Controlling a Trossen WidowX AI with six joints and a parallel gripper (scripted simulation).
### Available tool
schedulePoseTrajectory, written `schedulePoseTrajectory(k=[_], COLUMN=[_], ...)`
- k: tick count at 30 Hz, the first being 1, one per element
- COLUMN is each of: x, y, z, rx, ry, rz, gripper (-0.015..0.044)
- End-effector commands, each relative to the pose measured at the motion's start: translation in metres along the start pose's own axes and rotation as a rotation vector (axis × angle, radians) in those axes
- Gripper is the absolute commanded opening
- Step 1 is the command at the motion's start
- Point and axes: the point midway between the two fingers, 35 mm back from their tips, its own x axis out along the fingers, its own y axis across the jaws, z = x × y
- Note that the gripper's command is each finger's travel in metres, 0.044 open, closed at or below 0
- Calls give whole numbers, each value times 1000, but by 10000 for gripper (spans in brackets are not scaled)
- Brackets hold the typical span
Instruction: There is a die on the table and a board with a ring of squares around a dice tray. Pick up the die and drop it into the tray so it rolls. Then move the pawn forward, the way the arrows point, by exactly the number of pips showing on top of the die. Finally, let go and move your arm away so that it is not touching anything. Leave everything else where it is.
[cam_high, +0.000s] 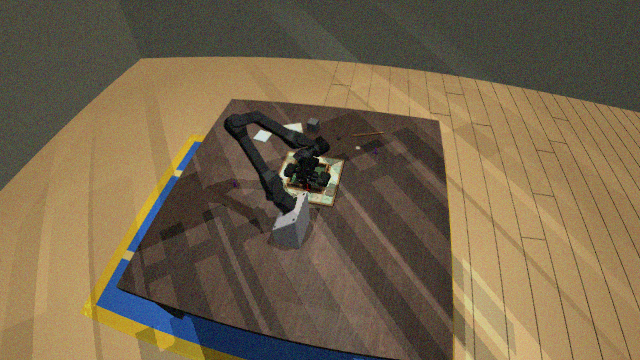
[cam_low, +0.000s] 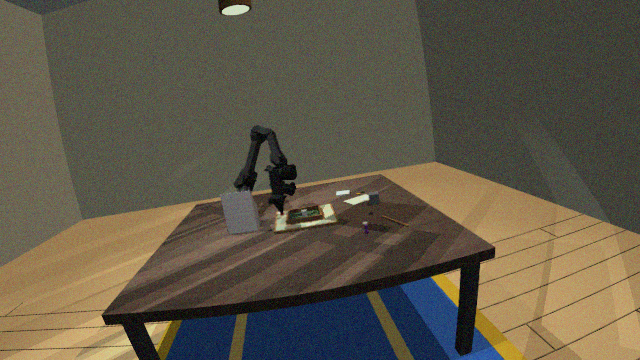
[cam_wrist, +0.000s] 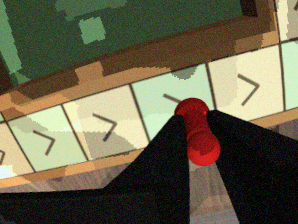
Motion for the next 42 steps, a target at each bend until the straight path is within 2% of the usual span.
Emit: schedulePoseTrajectory(k=[1, 14, 19, 42], x=[-21, -91, -93, -67], y=[-1, 4, 2, -38], z=[3, -6, 0, 110], rx=[-8, -12, -12, -15], ry=[-6, 0, -1, -8], rz=[-10, 5, 4, -5], gripper=[0, 0, 0, 0])
